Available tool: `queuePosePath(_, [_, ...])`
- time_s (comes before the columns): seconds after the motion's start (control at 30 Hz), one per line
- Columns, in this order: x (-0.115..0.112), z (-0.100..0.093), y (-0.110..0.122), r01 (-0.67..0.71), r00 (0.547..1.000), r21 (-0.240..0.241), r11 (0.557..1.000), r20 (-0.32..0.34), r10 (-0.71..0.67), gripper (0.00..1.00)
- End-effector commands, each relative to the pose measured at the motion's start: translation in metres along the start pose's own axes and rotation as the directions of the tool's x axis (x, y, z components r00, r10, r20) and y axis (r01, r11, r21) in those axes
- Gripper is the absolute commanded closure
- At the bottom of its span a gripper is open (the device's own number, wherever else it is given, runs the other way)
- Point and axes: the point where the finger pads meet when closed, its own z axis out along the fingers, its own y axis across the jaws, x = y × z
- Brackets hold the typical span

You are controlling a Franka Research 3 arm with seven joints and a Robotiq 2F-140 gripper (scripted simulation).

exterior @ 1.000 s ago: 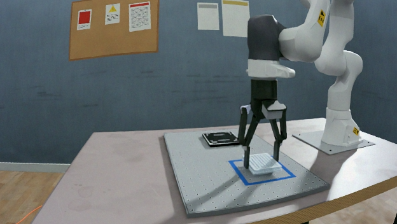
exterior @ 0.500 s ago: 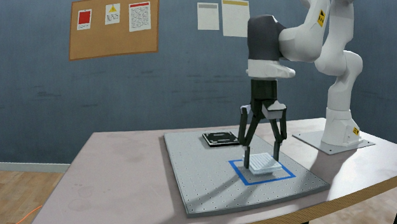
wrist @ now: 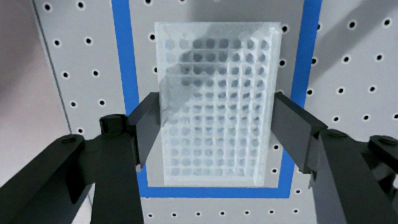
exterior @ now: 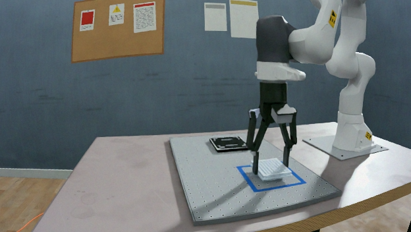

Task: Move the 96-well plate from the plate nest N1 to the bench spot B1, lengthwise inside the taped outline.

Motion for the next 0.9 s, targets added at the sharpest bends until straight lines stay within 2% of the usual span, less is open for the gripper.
queuePosePath(0.0, [-0.0001, 0.0004, 0.0005, 0.006, 1.000, -0.002, 1.000, 0.000, -0.006, 0.40])
queuePosePath(0.87, [-0.0004, 0.0044, 0.0006, 0.006, 1.000, -0.002, 1.000, 0.000, -0.006, 0.40])
